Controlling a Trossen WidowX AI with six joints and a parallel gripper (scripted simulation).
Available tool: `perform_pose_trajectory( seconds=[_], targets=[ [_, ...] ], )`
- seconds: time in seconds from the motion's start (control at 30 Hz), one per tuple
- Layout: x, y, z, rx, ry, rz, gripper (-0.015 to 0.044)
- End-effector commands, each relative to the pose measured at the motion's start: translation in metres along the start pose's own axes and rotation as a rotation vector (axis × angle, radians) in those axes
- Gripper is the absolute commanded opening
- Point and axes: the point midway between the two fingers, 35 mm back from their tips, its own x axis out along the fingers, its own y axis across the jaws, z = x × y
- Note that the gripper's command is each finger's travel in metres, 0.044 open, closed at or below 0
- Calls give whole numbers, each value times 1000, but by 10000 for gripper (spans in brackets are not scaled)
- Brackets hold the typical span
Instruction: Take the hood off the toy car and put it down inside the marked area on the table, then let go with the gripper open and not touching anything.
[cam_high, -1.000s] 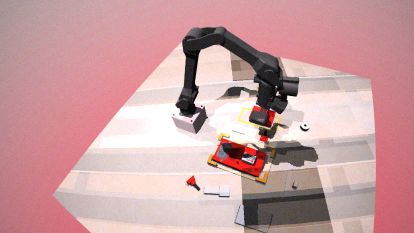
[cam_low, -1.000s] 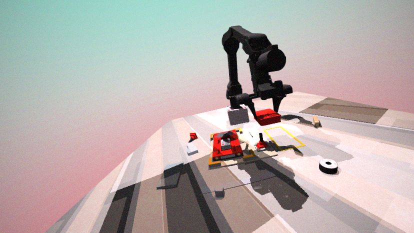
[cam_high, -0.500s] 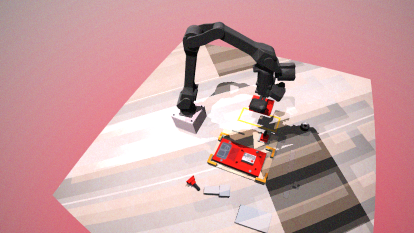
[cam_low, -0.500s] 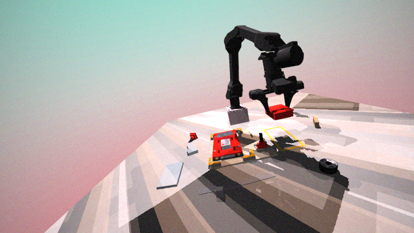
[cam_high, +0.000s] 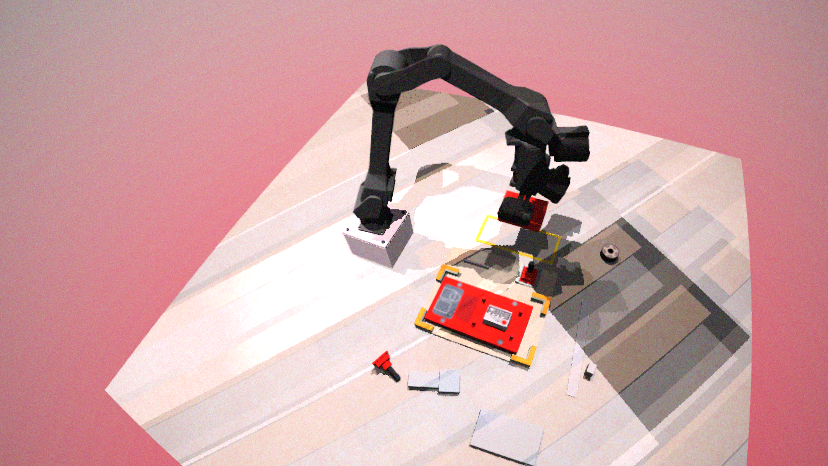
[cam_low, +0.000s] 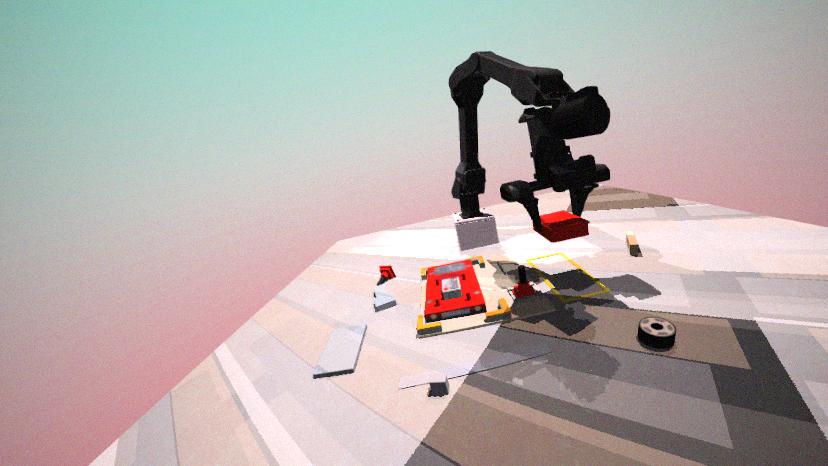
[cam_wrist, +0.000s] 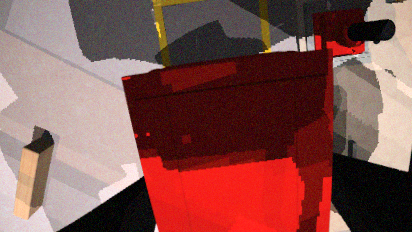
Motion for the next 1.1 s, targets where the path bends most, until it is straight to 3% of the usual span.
perform_pose_trajectory(
  seconds=[0.0, 1.07],
  targets=[
    [3, 0, 0, 3, 0, -2, 0],
    [28, 0, 1, 3, 0, -2, 0]
  ],
)
